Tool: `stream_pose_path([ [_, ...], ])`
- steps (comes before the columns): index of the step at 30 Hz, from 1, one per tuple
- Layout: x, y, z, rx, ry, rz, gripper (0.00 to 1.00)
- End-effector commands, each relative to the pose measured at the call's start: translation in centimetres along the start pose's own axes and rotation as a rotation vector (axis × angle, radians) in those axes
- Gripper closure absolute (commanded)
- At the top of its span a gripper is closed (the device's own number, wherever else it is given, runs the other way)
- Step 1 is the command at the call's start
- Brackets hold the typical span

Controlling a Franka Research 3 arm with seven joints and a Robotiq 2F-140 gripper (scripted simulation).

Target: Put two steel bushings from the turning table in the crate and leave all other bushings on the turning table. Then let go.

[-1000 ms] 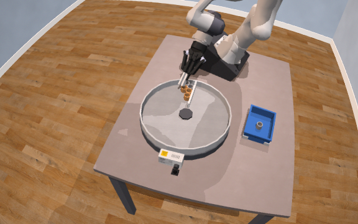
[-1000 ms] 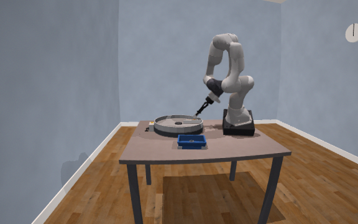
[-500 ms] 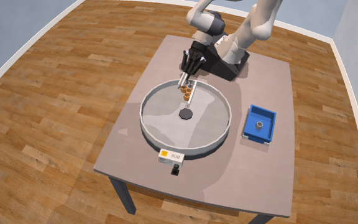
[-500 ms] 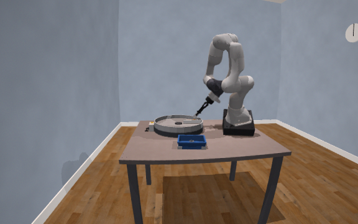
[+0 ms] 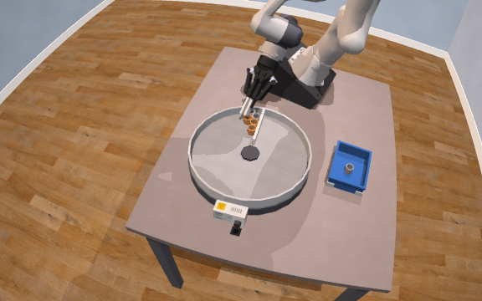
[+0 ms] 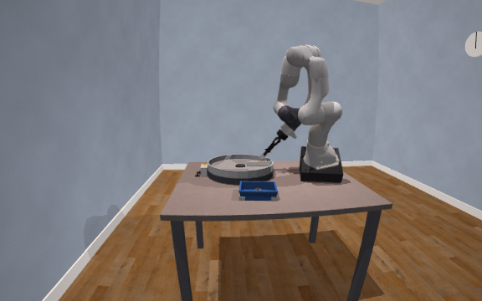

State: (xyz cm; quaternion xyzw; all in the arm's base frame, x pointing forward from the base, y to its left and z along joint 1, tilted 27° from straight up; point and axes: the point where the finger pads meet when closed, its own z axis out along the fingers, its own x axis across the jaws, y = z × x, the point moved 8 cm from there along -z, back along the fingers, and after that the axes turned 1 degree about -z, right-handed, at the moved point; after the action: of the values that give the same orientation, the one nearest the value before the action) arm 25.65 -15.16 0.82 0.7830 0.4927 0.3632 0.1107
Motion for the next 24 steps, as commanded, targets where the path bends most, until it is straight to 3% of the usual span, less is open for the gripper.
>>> stream_pose_path([
  [1, -0.08, -0.06, 0.06, 0.001, -0.003, -0.007, 0.94],
  [24, -0.11, -0.64, 0.80, 0.001, -0.003, -0.007, 0.94],
])
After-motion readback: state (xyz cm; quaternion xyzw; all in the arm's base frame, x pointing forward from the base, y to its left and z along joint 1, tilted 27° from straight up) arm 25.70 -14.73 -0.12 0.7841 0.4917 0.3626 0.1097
